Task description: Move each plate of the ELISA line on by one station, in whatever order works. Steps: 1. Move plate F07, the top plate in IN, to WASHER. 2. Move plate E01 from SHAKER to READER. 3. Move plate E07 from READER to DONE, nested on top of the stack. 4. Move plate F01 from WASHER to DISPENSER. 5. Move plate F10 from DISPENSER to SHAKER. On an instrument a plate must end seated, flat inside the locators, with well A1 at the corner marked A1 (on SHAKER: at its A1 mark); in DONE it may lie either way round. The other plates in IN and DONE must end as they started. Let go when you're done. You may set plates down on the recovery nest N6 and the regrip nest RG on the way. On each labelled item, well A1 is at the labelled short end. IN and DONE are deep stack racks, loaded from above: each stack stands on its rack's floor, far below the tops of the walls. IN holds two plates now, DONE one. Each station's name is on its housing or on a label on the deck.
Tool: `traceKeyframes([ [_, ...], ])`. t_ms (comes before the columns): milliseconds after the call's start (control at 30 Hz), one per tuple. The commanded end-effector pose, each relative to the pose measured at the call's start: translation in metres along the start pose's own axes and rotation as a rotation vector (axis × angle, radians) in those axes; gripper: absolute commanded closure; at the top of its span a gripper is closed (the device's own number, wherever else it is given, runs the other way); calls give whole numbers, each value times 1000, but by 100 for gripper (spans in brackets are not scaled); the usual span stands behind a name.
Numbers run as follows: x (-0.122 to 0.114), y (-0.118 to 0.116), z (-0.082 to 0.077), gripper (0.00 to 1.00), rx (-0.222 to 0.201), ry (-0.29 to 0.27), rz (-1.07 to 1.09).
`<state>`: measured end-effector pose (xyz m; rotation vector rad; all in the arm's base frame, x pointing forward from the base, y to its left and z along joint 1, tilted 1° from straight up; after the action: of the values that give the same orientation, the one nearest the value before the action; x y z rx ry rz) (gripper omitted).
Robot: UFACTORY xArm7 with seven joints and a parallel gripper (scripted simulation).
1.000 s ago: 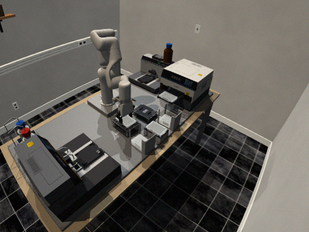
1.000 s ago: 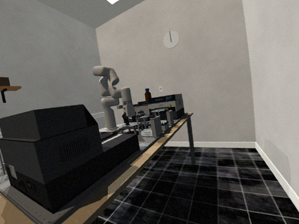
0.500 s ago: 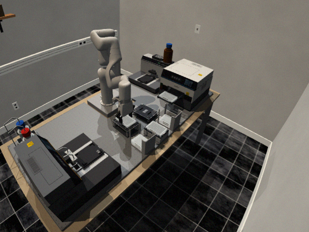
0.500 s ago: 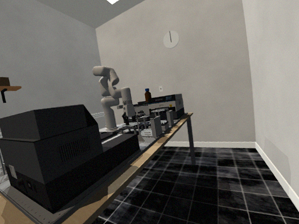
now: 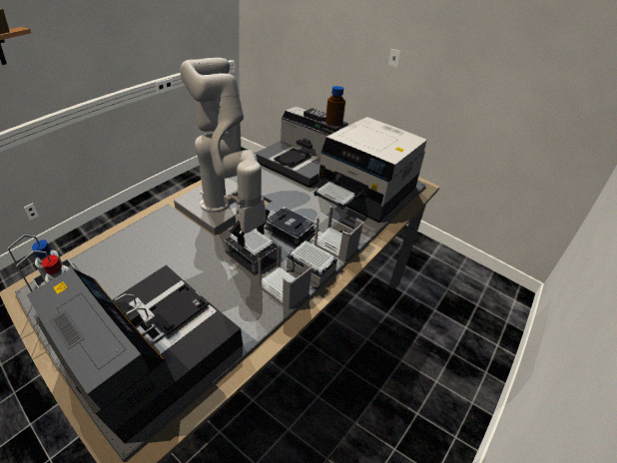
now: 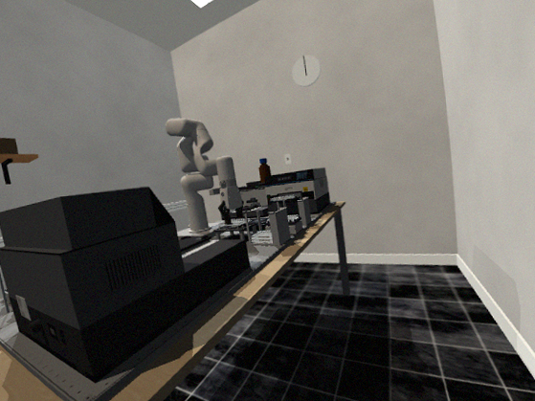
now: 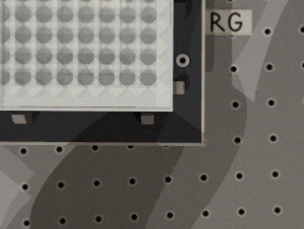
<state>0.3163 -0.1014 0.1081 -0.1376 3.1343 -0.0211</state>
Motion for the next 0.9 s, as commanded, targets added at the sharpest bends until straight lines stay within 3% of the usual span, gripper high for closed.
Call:
traceKeyframes([
  [0,-1,0,0,100,2,-3,0],
  [867,-1,0,8,100,2,-3,0],
])
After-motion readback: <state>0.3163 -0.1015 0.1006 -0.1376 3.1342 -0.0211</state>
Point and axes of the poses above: the point where the finger pads meet when closed, its own z axis out along the fingers, its own y axis across the jaws, x = y × z, the point moved 4 cm from there along -z, back along the fingers, and after that the axes turned 9 degrees about -z, right-handed, at the moved point
